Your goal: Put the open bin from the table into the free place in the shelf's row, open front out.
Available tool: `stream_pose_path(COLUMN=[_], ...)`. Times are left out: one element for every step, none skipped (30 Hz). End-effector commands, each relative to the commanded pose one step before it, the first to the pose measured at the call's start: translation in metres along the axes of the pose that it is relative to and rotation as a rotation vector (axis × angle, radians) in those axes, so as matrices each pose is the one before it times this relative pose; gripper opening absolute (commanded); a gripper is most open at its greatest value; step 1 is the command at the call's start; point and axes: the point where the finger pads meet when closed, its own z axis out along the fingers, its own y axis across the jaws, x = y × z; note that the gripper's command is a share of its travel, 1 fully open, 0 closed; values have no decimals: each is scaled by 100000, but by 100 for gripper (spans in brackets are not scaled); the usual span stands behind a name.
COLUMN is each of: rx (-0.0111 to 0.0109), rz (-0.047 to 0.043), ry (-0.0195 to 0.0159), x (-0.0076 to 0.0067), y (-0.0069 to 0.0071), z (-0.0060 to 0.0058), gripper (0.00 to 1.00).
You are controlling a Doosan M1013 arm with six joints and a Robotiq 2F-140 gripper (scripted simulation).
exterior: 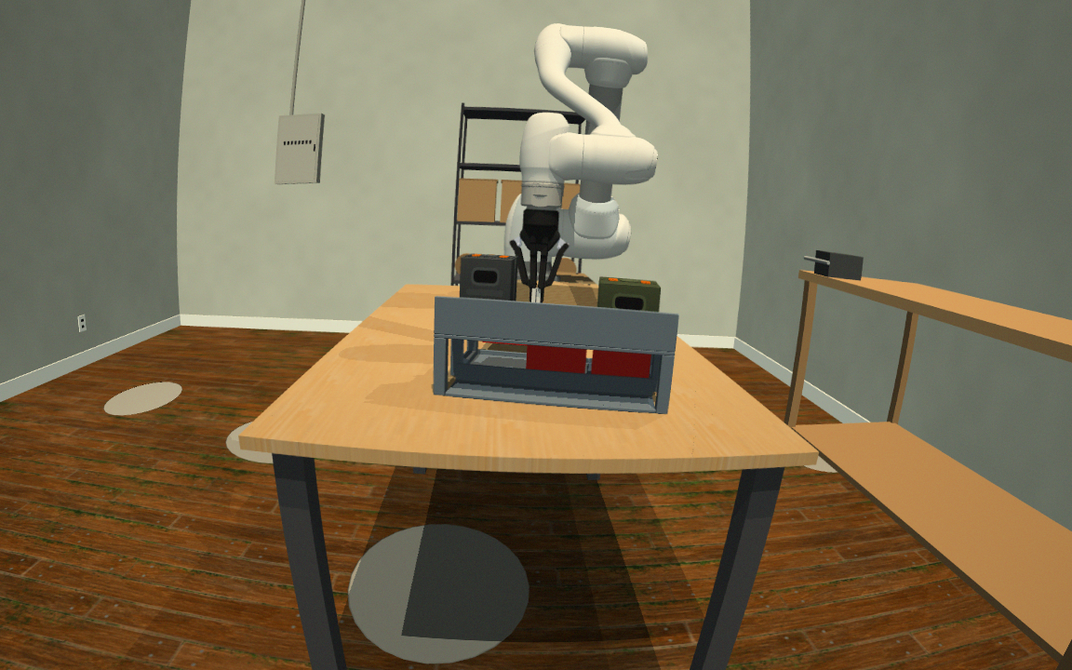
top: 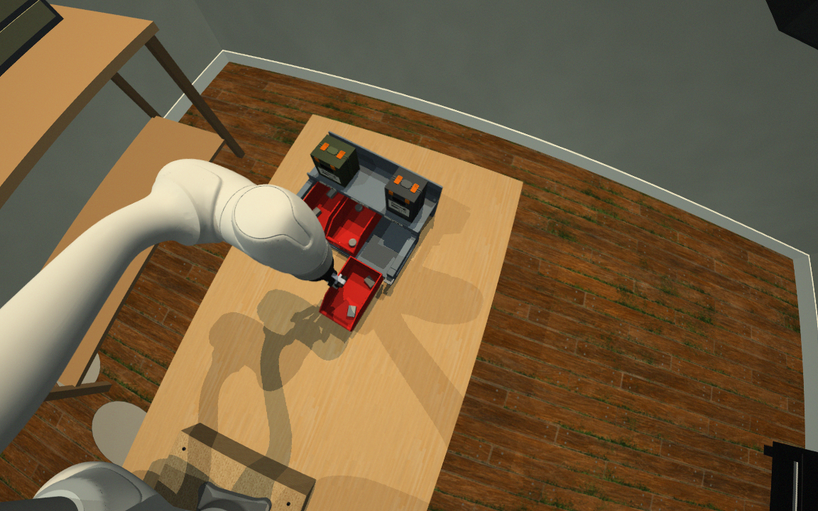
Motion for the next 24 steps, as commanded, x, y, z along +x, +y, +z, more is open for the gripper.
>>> stream_pose_path(rx=[-20,0,0,0,0,0,0,0,1,1,2,3,4,4,5,0,0,5,5,5,7,9,8,8], rz=[-3,0,0,0,0,0,0,0,0,0,0,0,0,0,0,0,0,0,-1,-1,-1,0,0,-1], ry=[-15,0,0,0,0,0,3,20,51,95,147,207,271,338,406,0,0,474,539,600,660,714,758,794], x=[-2,0,0,0,0,0,0,-1,-2,-4,-7,-9,-12,-15,-18,0,0,-21,-24,-26,-29,-32,-33,-34], y=[4,0,0,0,0,0,0,0,0,0,0,0,0,0,0,0,0,0,0,0,0,0,0,0], z=[-15,0,0,0,0,0,0,-1,-2,-3,-5,-7,-10,-12,-15,0,0,-18,-22,-25,-26,-26,-29,-33], gripper=[0,0,0,0,0,0,0,0,0,0,0,0,0,0,0,0,0,0,0,0,0,0,0,0])
